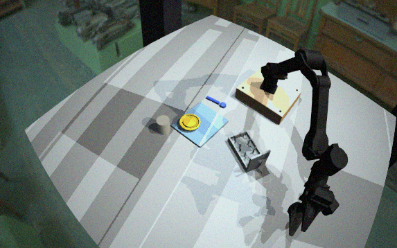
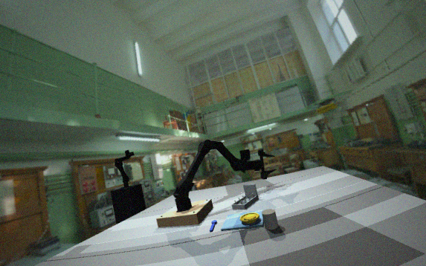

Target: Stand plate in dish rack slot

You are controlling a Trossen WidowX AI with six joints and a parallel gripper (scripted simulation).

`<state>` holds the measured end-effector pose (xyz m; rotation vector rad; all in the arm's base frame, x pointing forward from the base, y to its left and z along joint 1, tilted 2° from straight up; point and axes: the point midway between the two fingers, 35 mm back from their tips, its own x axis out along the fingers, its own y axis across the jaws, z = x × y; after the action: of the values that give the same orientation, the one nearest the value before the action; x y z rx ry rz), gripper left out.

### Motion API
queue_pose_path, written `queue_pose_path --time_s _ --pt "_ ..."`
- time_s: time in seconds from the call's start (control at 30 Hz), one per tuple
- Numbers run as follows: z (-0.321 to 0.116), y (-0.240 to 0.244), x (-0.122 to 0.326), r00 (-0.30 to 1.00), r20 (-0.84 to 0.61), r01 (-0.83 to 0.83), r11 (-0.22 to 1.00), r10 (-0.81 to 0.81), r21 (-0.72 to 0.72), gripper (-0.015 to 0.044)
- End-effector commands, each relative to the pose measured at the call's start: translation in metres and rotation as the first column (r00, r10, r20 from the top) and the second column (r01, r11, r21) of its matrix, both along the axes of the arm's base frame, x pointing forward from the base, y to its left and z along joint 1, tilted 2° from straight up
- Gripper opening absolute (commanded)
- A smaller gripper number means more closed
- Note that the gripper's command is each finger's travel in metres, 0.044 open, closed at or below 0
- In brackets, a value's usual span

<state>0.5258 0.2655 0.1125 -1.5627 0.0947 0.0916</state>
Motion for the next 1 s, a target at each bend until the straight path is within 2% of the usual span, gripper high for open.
queue_pose_path --time_s 0.0,0.5,0.97 --pt "0.003 -0.019 0.010 0.999 -0.030 0.024 0.999 -0.024 0.024 0.0400" --pt "0.004 -0.133 0.042 0.955 -0.227 0.228 0.963 -0.193 0.143 0.0400" --pt "0.000 -0.237 0.035 0.829 -0.462 0.450 0.866 -0.314 0.219 0.0400"
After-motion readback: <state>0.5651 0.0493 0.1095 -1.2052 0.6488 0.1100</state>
